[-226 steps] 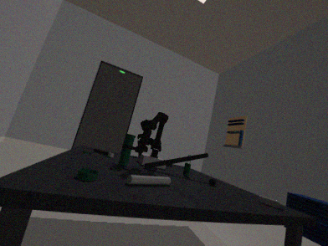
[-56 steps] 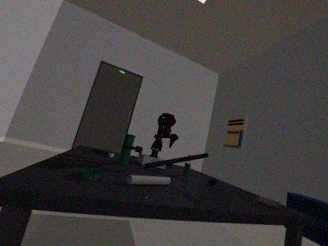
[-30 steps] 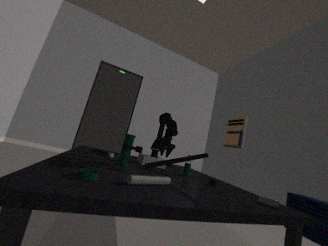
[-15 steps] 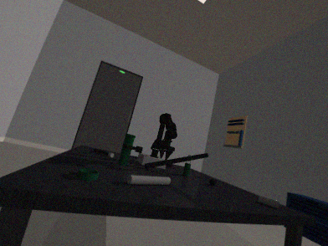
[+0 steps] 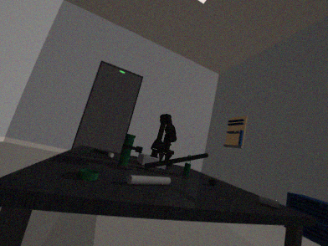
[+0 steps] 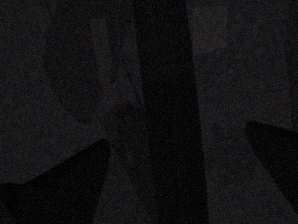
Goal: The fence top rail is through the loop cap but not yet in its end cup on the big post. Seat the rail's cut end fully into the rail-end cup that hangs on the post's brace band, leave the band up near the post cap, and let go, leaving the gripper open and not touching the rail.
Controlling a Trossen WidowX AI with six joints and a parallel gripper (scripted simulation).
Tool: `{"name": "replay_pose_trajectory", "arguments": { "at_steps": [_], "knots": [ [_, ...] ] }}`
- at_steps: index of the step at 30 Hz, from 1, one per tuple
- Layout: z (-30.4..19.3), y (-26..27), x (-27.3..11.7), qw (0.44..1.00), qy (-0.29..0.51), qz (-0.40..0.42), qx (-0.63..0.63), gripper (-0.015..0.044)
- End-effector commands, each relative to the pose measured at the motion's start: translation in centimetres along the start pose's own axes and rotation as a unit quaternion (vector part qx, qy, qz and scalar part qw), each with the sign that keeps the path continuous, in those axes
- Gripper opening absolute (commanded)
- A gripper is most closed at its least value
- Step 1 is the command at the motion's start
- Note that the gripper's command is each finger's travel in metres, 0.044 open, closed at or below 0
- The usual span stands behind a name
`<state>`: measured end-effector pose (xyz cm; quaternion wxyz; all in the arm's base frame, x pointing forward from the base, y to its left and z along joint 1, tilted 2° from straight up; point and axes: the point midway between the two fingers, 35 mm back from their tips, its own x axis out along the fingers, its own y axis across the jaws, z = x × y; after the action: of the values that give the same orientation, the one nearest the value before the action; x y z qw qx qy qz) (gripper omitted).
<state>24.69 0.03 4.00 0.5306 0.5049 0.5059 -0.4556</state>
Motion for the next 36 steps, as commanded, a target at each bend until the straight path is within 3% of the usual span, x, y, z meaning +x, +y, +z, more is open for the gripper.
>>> {"name": "replay_pose_trajectory", "arguments": {
  "at_steps": [1, 17, 26, 36],
  "knots": [
    [0.0, -0.3, 0.9, 1.000, -0.001, -0.007, 0.002, 0.0440],
    [0.0, -0.6, 3.1, 1.000, -0.001, -0.007, 0.003, 0.0440],
    [0.0, -0.6, 3.1, 1.000, -0.001, -0.007, 0.003, 0.0204],
    [0.0, -0.6, 3.1, 1.000, -0.001, -0.007, 0.003, 0.0137]
  ]
}}
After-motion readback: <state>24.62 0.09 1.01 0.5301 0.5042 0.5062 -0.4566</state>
